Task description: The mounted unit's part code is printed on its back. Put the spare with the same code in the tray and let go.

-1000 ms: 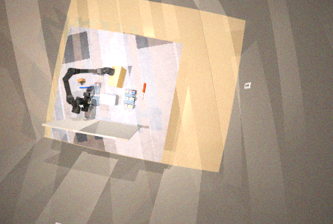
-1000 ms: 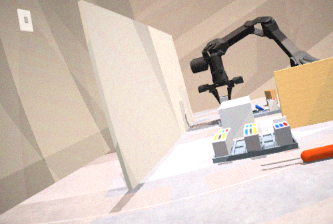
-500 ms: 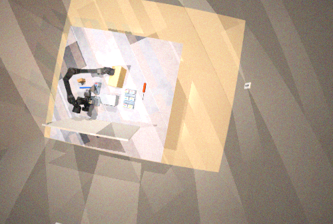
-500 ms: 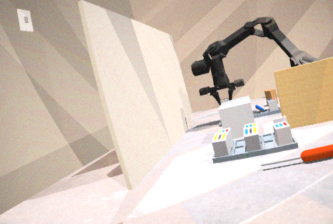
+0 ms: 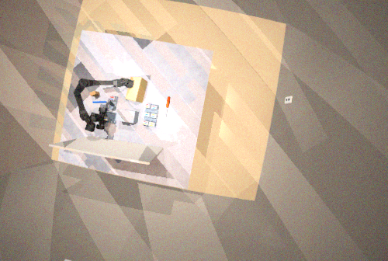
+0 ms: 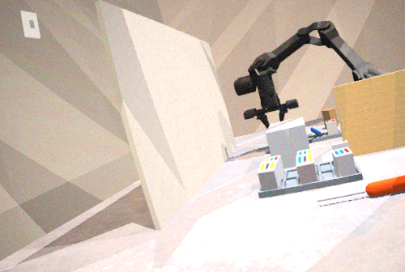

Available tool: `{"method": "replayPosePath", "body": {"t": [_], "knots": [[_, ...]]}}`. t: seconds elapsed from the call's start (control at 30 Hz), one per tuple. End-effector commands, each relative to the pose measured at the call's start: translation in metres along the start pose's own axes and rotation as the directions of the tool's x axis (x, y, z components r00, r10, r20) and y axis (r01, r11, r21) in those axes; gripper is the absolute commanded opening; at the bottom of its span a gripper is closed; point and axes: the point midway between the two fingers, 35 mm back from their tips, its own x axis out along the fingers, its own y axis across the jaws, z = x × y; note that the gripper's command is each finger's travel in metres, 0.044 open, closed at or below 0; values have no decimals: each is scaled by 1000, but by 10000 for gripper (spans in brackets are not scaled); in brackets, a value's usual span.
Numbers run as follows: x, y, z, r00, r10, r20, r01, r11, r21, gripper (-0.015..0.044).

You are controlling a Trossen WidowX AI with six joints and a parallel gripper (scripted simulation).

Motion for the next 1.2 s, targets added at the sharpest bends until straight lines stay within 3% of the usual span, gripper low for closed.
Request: {"method": "replayPosePath", "body": {"t": [0.0,0.97,1.17], "knots": [[5,-2,0,1000,-7,5,7,1000,-7,0],[26,-8,1,1000,-11,9,11,1000,-4,0],[23,-5,1,1000,-5,5,5,1000,2,157]]}}
